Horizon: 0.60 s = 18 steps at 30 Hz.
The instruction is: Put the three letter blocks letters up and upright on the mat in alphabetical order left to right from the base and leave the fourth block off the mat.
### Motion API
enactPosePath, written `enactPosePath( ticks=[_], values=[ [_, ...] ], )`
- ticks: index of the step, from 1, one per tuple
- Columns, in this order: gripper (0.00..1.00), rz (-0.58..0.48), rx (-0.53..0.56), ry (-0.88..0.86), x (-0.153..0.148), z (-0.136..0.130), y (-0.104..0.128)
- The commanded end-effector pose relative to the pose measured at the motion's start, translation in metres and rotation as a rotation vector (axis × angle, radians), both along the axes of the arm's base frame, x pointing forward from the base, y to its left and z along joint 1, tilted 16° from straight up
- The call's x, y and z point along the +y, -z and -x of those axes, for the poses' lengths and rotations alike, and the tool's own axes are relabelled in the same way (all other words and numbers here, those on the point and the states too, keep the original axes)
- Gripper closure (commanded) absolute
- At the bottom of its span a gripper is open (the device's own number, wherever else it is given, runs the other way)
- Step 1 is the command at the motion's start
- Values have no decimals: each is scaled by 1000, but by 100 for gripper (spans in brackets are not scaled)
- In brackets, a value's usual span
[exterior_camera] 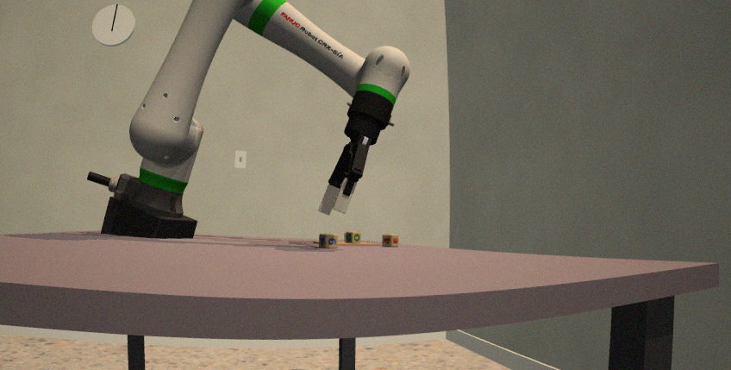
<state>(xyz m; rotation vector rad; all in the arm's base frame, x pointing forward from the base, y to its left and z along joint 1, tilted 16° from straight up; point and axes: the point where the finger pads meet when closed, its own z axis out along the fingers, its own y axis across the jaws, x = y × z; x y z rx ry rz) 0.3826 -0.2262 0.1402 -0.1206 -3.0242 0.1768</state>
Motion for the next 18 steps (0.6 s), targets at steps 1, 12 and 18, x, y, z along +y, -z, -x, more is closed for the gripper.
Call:
enactPosePath(
  ticks=[1, 12, 18],
  values=[
    [0, 1, -3, -8, 1, -2, -1],
    [0, 29, -146, -394, 56, -98, -50],
    [0, 51, -218, -588, 93, -140, -80]
  ],
)
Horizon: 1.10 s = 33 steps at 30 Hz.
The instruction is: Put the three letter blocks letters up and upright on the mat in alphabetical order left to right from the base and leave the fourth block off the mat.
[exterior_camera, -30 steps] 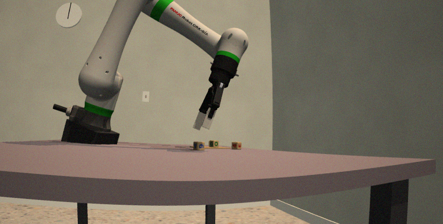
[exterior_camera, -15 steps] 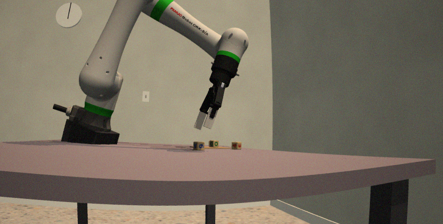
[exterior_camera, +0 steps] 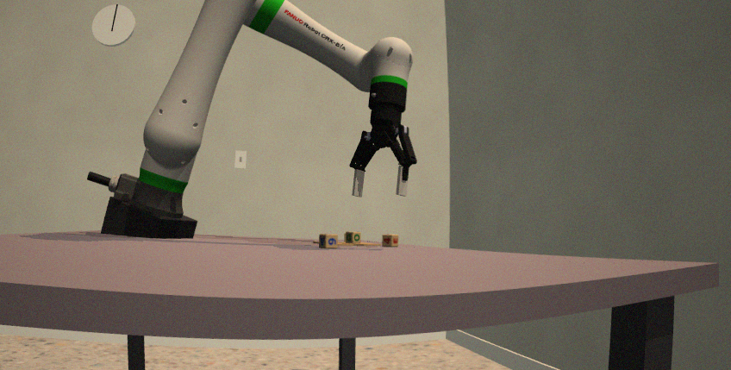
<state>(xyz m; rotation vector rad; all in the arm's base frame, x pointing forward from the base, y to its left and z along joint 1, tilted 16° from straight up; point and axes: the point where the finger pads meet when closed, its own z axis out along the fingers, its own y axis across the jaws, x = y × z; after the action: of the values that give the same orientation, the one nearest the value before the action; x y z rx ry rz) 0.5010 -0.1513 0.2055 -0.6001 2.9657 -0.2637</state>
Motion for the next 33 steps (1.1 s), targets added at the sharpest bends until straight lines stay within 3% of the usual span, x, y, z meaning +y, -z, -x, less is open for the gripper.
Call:
enactPosePath(
  ticks=[1, 4, 19, 33],
  values=[
    [0, 13, -47, -130, 25, -29, -20],
    [0, 21, -70, -190, 38, -41, -30],
    [0, 18, -73, -175, 38, -41, -29],
    [0, -61, -133, 245, 37, -44, -21]
  ],
)
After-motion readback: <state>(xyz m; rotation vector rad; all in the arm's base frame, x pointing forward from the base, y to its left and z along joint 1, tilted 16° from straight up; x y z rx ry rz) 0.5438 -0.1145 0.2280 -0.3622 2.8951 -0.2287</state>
